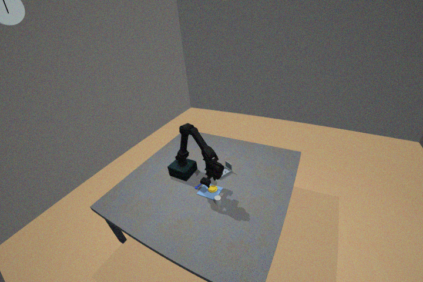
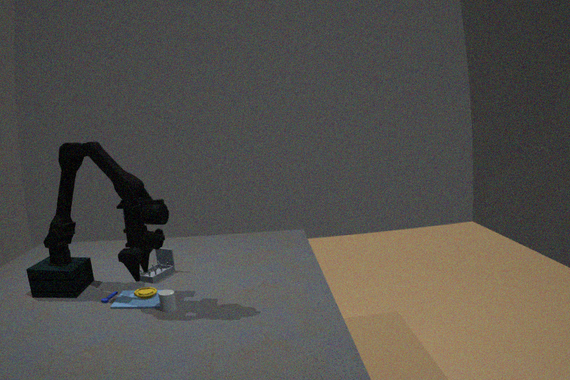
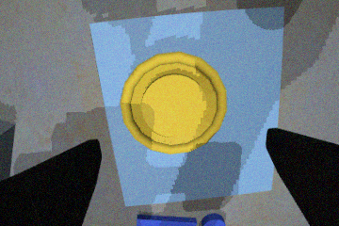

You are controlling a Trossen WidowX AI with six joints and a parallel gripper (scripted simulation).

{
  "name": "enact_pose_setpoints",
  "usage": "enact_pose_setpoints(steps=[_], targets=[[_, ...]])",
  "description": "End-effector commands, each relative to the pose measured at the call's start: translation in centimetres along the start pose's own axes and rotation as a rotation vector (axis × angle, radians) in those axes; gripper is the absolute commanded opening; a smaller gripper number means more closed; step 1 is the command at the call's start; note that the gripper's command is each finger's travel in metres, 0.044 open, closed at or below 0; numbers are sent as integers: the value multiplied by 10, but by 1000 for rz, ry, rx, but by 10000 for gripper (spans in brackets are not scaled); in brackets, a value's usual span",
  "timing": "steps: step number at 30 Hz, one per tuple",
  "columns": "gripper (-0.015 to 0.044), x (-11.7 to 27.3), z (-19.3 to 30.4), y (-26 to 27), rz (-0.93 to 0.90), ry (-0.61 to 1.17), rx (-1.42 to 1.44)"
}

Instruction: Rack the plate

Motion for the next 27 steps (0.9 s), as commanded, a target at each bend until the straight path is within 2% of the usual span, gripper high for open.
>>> enact_pose_setpoints(steps=[1,27], targets=[[400,-3,-4,2,-14,-3,9],[400,-44,-3,1,-14,-3,9]])
Point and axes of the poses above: the point midway between the two fingers, 35 mm back from their tips, its own x axis back along the fingers, its own y axis across the jaws, z = x × y, the point moved 2 cm from there along x, back along the fingers, and after that the axes turned 4 degrees about -x, right-handed, at the moved point
